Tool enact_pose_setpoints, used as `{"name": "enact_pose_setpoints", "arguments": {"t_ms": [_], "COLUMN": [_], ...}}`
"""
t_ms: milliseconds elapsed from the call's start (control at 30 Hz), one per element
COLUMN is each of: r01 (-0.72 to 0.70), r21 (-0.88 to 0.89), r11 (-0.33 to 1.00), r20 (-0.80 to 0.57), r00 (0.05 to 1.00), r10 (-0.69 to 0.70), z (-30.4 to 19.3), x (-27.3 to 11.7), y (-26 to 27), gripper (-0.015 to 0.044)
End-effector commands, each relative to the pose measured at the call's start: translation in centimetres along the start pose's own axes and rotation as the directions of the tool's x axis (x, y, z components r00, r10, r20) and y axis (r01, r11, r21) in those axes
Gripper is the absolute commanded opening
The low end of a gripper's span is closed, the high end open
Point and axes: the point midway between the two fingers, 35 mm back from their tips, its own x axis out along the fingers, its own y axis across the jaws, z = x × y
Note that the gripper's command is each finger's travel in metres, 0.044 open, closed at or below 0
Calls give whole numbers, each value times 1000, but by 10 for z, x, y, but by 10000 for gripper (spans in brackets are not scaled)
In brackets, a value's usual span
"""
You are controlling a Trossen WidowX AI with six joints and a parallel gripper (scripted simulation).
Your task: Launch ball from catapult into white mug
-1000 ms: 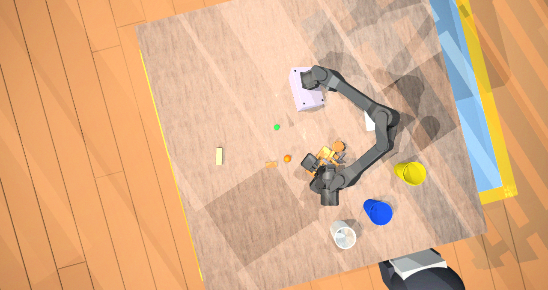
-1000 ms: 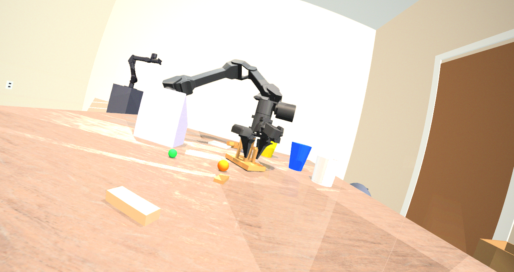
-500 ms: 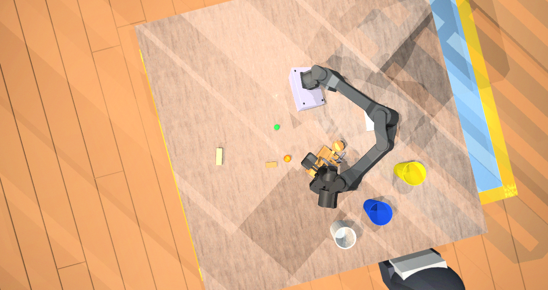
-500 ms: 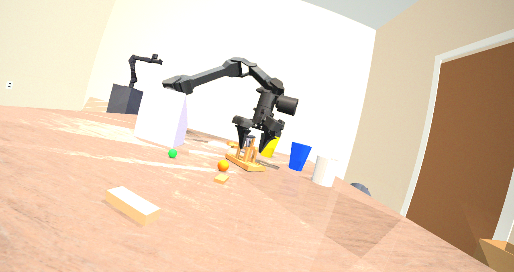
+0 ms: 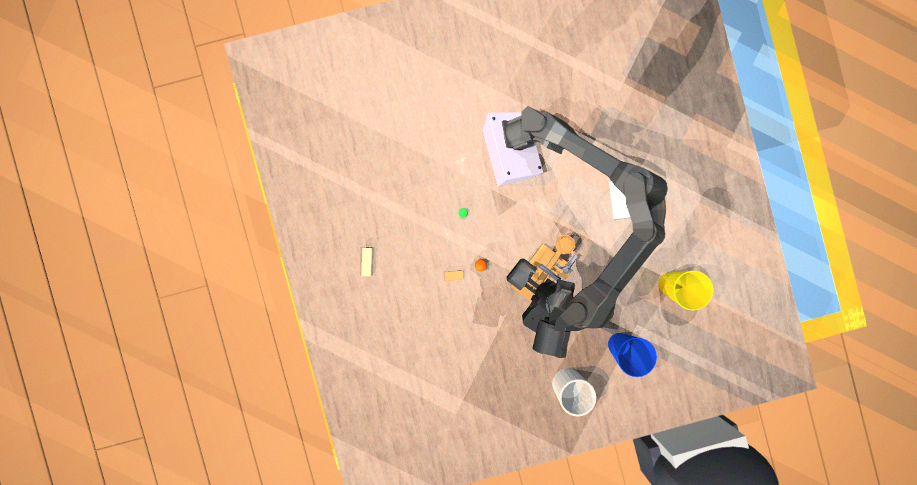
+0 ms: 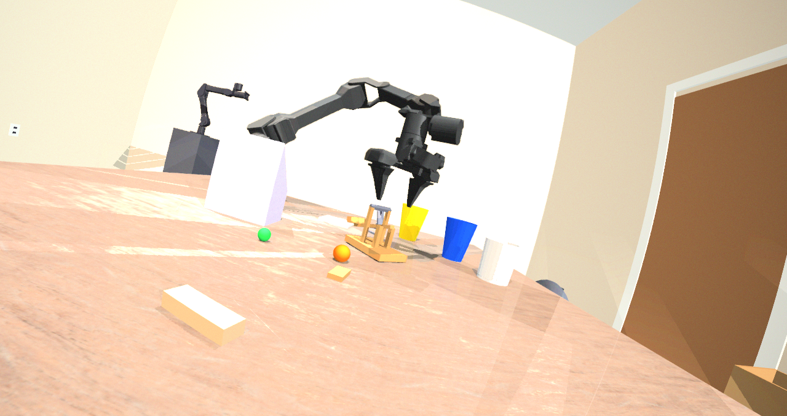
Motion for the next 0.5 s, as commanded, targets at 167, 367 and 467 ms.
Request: {"name": "enact_pose_setpoints", "arguments": {"t_ms": [167, 367, 467], "r01": [-9, -9, -9], "r21": [-7, -7, -7], "r11": [1000, 1000, 1000], "r20": [4, 4, 4], "r00": [1000, 1000, 1000], "r10": [9, 9, 9], "z": [0, 0, 0], "x": [40, 45, 50], "y": [2, 2, 2], "gripper": [440, 440, 440]}}
